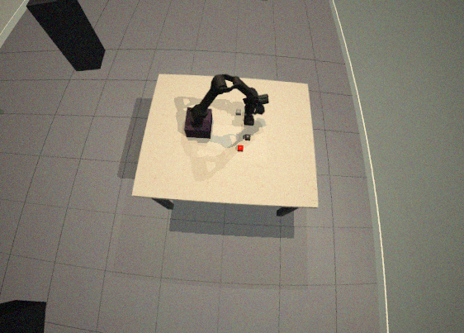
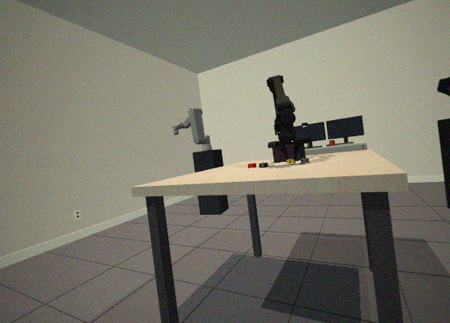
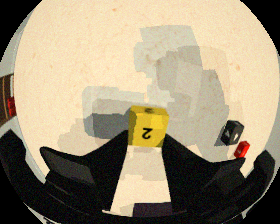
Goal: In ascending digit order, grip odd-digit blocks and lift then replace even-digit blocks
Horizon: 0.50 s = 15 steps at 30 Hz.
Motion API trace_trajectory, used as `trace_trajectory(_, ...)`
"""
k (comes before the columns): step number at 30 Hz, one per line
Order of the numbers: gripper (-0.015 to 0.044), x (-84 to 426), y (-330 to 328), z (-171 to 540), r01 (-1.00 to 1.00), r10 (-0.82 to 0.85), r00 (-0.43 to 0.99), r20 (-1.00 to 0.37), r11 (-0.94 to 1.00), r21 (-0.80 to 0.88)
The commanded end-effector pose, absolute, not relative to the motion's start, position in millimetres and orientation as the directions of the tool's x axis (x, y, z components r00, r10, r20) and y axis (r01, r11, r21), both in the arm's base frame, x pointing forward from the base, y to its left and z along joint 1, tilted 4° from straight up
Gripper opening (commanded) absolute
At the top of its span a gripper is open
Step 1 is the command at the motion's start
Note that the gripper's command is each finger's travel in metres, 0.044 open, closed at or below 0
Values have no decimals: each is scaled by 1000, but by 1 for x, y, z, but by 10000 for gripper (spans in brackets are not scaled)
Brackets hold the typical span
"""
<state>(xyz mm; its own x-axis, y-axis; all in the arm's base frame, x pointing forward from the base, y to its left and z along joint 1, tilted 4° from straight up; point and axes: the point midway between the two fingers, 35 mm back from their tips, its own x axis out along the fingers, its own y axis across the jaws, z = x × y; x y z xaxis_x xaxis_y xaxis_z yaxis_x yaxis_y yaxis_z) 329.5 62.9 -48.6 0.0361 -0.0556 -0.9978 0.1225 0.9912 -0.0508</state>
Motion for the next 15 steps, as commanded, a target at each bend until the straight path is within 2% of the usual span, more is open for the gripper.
trace_trajectory(1,120,329,62,-56,119,-62,31,-998,991,-58)
trace_trajectory(10,120,329,62,-56,119,-62,31,-998,991,-58)
trace_trajectory(15,251,329,62,-56,119,-62,31,-998,991,-58)
